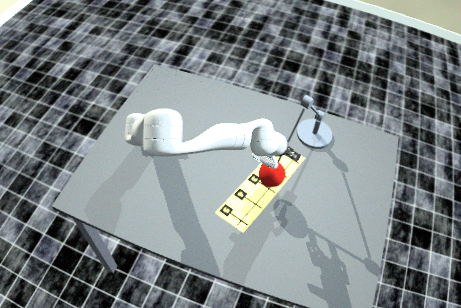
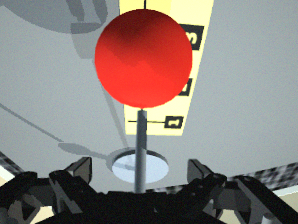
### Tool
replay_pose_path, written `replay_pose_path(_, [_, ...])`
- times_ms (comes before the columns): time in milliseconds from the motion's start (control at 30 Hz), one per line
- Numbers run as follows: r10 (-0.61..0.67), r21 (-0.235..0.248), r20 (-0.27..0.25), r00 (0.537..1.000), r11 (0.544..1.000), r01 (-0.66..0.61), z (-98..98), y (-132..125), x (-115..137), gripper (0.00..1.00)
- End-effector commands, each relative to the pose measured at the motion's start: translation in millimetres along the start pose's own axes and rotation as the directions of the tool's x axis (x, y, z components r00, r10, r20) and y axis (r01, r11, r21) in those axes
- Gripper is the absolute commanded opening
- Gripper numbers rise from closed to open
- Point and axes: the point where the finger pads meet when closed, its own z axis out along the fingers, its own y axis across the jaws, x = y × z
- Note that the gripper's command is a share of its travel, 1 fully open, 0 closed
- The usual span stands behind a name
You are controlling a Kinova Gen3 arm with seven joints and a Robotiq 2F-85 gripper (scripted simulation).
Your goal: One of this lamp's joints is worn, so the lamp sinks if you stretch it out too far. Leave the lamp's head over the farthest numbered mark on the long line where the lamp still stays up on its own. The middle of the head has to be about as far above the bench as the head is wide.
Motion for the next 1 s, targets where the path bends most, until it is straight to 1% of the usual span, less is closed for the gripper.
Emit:
replay_pose_path(0, [-0.001,0.001,0.001,1.000,1.000,0.001,-0.6,0,-1,1.00])
replay_pose_path(567, [-0.001,0.001,0.001,1.000,1.000,0.001,-0.6,0,-1,1.00])
replay_pose_path(967, [-0.001,0.001,0.001,1.000,1.000,0.001,-52.6,0,-1,1.00])
